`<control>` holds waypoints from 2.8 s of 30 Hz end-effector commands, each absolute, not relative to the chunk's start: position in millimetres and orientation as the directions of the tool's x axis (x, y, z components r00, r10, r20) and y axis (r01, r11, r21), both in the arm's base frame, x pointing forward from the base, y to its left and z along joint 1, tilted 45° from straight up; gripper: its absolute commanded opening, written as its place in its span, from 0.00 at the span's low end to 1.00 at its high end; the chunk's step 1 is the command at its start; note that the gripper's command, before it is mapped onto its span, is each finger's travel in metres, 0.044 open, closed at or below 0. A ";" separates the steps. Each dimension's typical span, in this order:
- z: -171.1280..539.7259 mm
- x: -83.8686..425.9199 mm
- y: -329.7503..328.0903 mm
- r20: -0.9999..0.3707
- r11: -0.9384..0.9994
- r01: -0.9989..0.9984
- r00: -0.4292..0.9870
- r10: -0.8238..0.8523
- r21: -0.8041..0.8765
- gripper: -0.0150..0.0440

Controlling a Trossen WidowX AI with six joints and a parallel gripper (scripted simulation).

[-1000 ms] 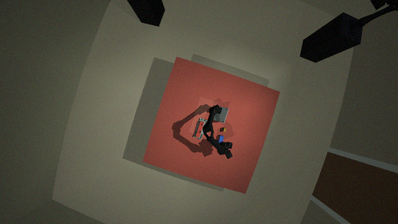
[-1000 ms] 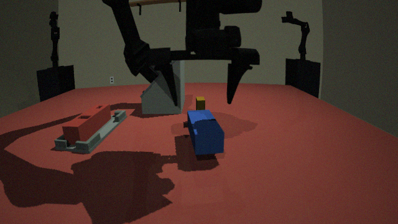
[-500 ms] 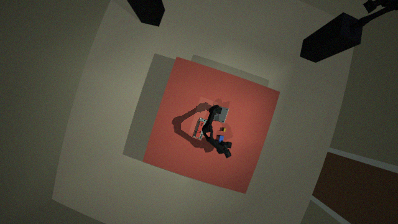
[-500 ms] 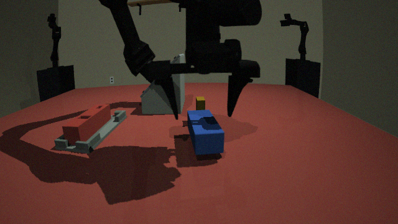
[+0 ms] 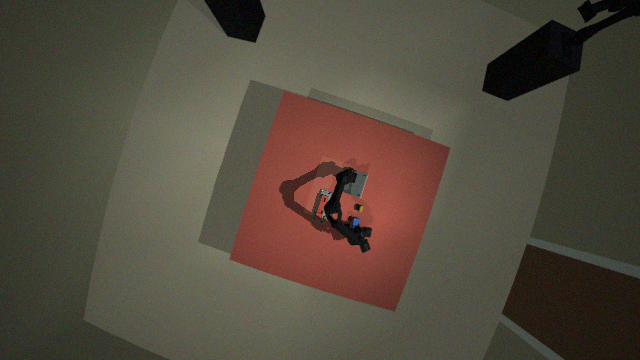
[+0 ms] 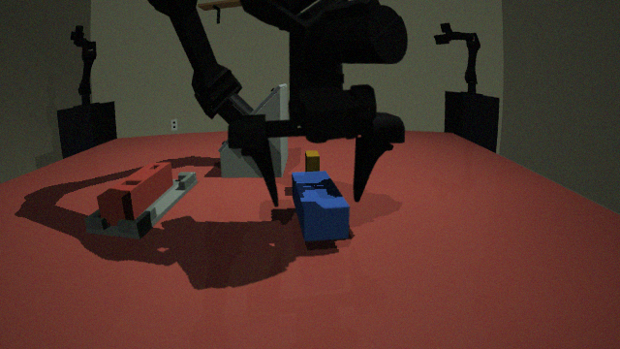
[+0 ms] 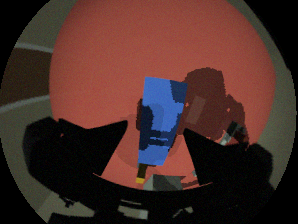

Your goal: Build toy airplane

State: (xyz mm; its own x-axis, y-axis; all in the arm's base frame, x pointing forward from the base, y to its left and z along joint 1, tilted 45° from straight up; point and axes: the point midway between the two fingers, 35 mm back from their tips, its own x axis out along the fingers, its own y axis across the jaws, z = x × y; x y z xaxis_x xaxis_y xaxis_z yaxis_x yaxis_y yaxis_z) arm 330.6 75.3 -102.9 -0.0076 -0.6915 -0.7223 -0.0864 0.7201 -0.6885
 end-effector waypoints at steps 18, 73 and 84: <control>-108.4 329.3 69.3 -0.719 0.716 -0.092 -0.006 -0.695 -0.692 0.50; -9.7 332.8 150.2 -0.726 0.718 -0.152 -0.008 -0.688 -0.679 0.25; 13.6 339.6 122.3 -0.733 0.693 -0.330 -0.006 -0.680 -0.641 0.25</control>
